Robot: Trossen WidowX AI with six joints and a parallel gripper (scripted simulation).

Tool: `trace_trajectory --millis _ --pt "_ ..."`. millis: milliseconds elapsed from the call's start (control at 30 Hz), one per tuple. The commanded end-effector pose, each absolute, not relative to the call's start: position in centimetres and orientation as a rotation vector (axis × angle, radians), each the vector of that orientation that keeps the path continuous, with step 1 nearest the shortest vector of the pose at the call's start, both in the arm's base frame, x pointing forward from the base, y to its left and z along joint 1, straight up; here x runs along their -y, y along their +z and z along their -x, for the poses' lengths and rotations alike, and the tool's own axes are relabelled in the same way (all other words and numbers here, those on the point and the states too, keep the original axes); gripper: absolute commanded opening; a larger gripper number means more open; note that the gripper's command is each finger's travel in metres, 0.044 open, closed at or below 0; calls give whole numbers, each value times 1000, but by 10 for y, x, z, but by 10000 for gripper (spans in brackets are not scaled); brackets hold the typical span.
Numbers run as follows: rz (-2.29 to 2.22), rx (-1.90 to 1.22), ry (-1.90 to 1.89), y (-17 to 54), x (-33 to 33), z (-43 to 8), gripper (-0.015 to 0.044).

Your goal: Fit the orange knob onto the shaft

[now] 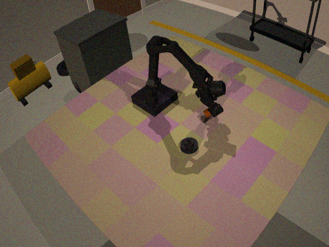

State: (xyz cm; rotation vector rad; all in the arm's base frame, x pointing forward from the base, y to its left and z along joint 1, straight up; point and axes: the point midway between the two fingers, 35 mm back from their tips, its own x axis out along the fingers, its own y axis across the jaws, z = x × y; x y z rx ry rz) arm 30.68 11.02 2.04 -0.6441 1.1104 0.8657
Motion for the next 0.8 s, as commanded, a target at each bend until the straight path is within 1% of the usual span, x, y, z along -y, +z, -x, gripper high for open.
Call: trace_trajectory --millis 0,767 --pt "616 -1057 883 22 -107 -304 181" --pt "419 -702 957 25 -84 -291 181"
